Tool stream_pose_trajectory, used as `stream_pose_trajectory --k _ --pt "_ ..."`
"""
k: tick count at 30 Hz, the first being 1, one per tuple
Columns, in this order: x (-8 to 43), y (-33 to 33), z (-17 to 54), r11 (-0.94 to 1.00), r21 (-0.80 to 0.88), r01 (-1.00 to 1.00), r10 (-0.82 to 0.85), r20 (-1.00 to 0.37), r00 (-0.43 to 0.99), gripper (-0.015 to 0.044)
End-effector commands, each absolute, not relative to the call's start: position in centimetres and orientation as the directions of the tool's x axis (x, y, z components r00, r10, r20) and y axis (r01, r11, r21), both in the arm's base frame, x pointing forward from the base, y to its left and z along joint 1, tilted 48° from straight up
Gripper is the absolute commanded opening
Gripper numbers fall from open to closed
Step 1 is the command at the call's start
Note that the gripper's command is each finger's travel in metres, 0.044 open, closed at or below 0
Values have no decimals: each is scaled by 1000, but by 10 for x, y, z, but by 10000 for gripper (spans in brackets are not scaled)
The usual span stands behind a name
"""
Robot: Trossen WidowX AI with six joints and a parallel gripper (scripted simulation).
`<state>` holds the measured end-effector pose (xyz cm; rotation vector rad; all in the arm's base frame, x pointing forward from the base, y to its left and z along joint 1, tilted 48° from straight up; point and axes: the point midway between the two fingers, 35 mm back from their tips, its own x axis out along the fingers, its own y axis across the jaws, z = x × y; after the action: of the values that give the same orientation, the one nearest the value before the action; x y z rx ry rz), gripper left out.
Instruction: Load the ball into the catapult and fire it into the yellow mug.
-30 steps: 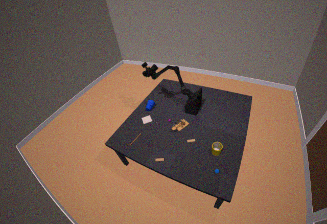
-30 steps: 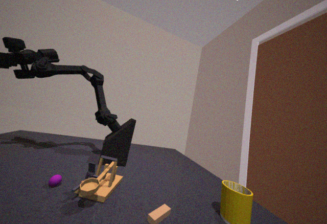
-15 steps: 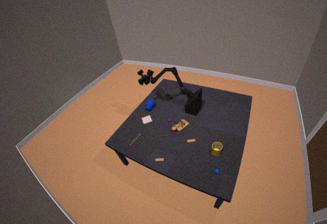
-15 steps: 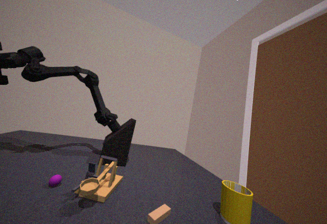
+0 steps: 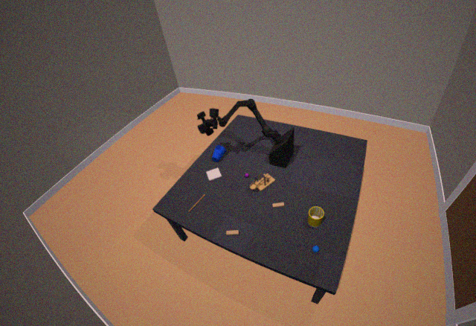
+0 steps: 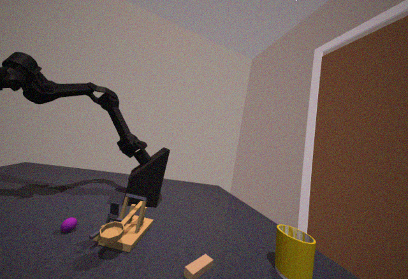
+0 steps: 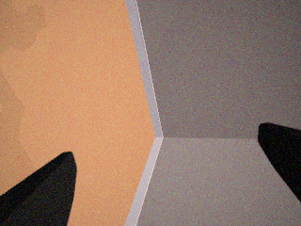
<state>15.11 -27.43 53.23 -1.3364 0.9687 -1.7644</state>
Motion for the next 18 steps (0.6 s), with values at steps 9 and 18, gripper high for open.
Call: stream_pose_trajectory --k 9,18 --pt "271 -285 443 -202 -940 276 -966 238 104 440" --pt "342 -262 365 64 -939 338 -957 39 288 440"
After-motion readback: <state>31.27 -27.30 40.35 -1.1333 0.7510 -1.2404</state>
